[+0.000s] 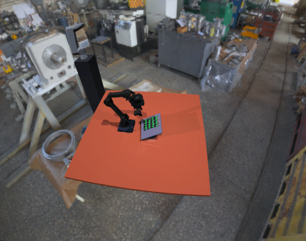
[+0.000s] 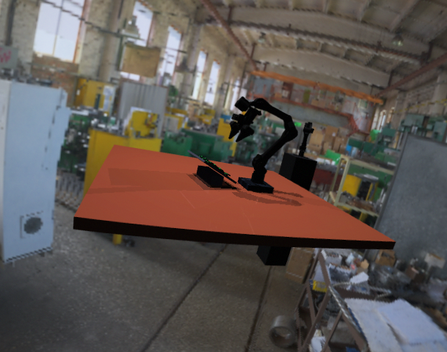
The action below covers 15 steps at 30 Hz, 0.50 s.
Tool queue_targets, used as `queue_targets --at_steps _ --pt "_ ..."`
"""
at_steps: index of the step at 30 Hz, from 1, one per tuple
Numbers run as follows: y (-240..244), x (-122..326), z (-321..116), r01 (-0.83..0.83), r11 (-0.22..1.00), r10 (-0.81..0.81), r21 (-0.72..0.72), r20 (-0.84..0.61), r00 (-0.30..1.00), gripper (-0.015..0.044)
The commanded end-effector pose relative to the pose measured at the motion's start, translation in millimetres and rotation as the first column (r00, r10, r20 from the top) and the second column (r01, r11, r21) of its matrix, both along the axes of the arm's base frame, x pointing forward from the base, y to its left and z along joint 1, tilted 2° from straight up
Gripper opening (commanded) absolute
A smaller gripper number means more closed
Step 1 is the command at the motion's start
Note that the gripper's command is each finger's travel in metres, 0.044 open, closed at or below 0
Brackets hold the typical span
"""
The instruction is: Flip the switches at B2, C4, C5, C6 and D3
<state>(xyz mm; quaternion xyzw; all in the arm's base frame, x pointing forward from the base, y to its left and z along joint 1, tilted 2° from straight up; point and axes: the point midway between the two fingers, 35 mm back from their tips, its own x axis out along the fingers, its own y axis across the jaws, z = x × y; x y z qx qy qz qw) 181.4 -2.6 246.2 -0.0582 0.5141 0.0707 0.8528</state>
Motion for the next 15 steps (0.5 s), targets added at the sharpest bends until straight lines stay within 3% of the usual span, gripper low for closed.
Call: queue_targets --at_steps 1,8,15 --pt "0.8 2.5 -1.8 0.000 1.000 0.000 0.001 -0.001 1.000 0.0374" --pt "48.7 67.9 -72.4 0.003 1.000 -0.003 0.022 -0.011 1.000 0.0190" --pt "50.5 69.1 -74.8 0.003 1.000 -0.003 0.022 -0.011 1.000 0.0006"
